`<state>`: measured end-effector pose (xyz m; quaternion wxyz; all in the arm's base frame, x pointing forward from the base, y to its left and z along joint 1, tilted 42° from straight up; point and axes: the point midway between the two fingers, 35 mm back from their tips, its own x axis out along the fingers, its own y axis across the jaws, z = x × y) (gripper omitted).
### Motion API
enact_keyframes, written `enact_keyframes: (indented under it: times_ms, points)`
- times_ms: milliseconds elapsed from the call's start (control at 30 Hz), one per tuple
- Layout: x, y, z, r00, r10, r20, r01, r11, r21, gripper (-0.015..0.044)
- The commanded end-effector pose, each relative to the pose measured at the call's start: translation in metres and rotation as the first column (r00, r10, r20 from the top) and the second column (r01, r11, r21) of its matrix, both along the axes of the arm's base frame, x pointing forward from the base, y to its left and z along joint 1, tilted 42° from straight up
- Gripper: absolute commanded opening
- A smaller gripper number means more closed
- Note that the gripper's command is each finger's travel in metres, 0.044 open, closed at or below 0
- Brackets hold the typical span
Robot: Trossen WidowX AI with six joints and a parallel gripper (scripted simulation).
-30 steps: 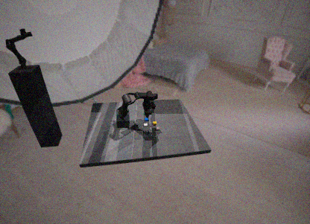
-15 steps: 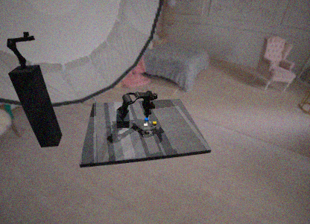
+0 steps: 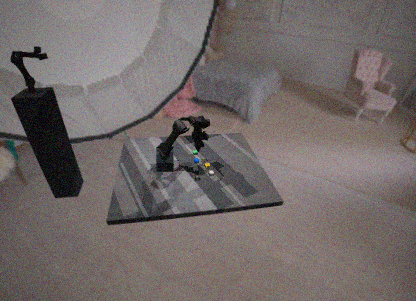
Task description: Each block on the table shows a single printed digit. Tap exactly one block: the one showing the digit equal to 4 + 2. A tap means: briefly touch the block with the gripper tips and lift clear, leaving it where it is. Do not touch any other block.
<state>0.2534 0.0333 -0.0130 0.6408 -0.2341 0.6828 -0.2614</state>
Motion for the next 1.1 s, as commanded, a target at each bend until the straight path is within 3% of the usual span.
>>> enact_keyframes:
  times_ms: [0, 633, 900, 1067]
  points:
    - [0.003, 0.007, -0.008, 1.0, -0.013, 0.005, 0.013, 1.0, 0.002, 0.04]
    - [0.003, 0.009, -0.009, 1.0, -0.012, 0.005, 0.012, 1.0, 0.002, 0.04]
    - [0.01, 0.086, -0.074, 1.0, -0.012, 0.008, 0.012, 1.0, 0.011, 0.04]
    - [0.009, 0.093, -0.08, 1.0, -0.013, 0.008, 0.012, 1.0, 0.011, 0.04]
